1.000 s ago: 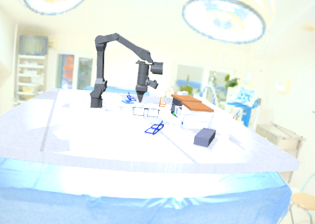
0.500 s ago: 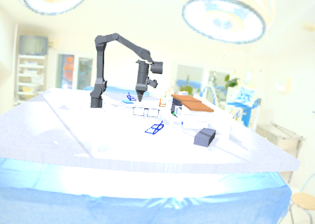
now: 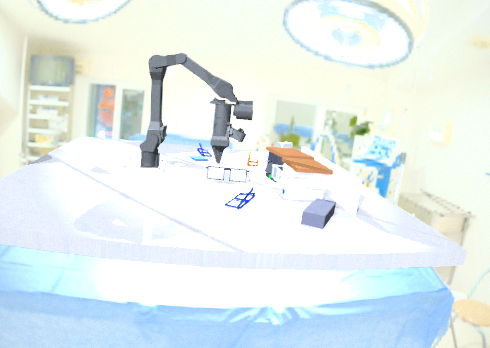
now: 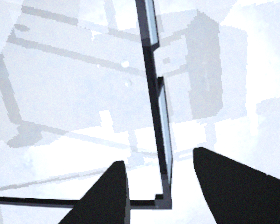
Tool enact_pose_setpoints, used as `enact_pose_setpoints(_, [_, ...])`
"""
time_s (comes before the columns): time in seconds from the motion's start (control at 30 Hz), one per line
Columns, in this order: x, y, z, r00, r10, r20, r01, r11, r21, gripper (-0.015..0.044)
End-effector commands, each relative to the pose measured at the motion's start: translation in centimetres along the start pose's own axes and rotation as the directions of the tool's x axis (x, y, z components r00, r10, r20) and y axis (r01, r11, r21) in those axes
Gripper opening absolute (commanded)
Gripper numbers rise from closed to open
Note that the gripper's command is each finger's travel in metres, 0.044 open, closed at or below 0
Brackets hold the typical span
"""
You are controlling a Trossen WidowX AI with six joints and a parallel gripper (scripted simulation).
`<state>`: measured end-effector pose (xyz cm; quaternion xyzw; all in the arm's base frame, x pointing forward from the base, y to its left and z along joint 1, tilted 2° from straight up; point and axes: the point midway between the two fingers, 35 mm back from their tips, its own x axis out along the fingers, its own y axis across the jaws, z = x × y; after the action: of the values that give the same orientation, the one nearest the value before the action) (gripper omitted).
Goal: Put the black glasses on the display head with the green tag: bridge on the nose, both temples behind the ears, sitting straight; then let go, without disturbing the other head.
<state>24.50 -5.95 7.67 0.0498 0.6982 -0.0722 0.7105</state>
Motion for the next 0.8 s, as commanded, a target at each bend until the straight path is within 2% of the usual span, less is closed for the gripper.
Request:
enact_pose_setpoints(0.0, [1.1, 0.0, -0.2, 1.000, -0.002, -0.017, 0.002, 1.000, 0.001, 0.0140])
enact_pose_setpoints(0.77, [4.1, 0.0, -0.5, 1.000, -0.003, -0.017, 0.003, 1.000, 0.001, 0.0140])
